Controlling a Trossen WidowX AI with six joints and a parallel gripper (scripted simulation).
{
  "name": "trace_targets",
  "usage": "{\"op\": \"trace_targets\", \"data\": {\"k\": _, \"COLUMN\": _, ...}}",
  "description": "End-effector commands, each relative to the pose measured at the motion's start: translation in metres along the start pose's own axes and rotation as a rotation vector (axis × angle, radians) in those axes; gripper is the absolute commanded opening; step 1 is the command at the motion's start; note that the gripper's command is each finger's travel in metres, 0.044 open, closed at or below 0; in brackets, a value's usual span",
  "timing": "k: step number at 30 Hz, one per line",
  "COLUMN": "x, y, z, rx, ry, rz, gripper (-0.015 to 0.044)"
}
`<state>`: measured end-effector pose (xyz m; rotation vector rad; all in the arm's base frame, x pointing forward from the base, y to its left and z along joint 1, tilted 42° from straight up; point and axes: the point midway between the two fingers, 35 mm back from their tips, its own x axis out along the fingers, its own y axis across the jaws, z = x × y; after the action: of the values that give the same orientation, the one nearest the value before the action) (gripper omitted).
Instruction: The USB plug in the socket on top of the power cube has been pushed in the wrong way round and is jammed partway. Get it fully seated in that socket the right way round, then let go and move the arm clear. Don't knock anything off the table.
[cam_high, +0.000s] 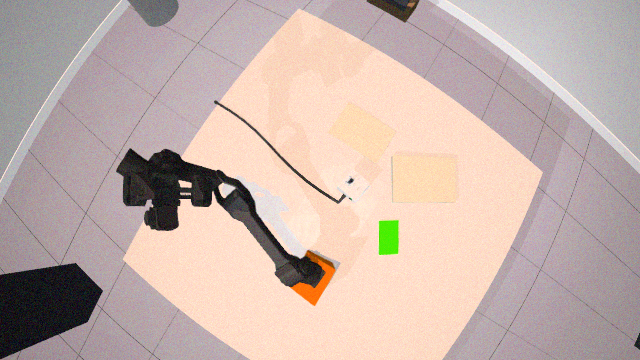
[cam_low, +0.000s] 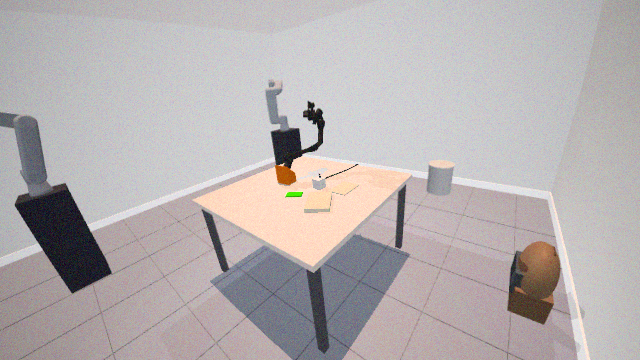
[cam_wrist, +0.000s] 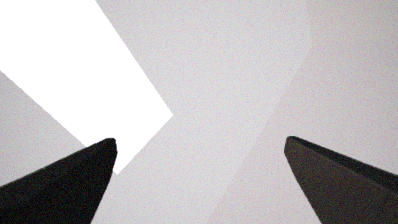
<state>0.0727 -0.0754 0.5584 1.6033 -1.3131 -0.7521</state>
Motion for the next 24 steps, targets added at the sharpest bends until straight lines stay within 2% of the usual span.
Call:
{"op": "trace_targets", "data": {"k": 1, "x": 0.055, "y": -0.019, "z": 0.036, "rx": -0.198, "ry": 0.121, "rz": -0.211, "gripper": 0.0440}}
{"op": "trace_targets", "data": {"k": 13, "x": 0.128, "y": -0.089, "z": 0.037, "rx": -0.588, "ry": 0.490, "rz": -0.445, "gripper": 0.0440}}
{"op": "trace_targets", "data": {"k": 16, "x": 0.140, "y": -0.104, "z": 0.043, "rx": -0.627, "ry": 0.472, "rz": -0.480, "gripper": 0.0440}}
{"op": "trace_targets", "data": {"k": 24, "x": 0.171, "y": -0.188, "z": 0.019, "rx": -1.019, "ry": 0.876, "rz": -0.557, "gripper": 0.0440}}
